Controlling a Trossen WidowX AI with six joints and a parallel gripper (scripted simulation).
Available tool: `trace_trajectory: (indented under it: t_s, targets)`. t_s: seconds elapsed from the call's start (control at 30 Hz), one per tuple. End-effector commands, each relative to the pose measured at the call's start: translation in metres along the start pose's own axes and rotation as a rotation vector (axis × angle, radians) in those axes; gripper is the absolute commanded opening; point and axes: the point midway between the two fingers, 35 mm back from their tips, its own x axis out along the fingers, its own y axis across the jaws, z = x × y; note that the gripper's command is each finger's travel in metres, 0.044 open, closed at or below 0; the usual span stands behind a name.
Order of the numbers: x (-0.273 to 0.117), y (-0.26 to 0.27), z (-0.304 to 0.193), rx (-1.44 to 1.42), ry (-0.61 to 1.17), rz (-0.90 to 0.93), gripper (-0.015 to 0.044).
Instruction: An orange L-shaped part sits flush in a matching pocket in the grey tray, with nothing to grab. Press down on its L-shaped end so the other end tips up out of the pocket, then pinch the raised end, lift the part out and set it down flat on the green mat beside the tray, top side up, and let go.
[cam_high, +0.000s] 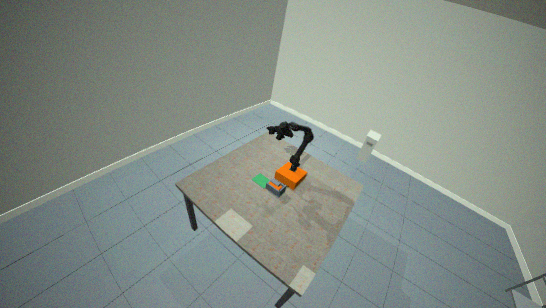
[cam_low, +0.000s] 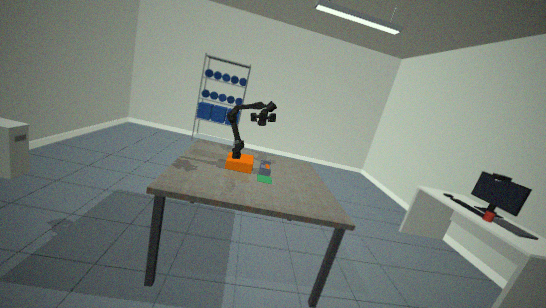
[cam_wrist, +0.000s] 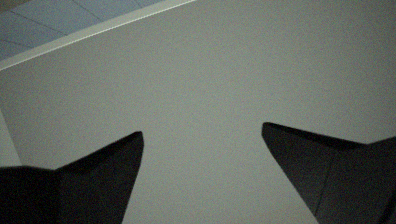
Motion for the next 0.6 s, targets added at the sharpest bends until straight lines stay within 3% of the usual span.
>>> trace_trajectory:
  t_s: [0.0, 0.23, 0.57]
  targets:
    - [0.0, -0.002, 0.002, 0.01, -0.008, -0.007, 0.0374]
    - [-0.018, -0.06, 0.084, 0.314, -0.303, -0.14, 0.019]
    - [-0.073, -0.097, 0.2, 0.655, -0.745, -0.014, 0.018]
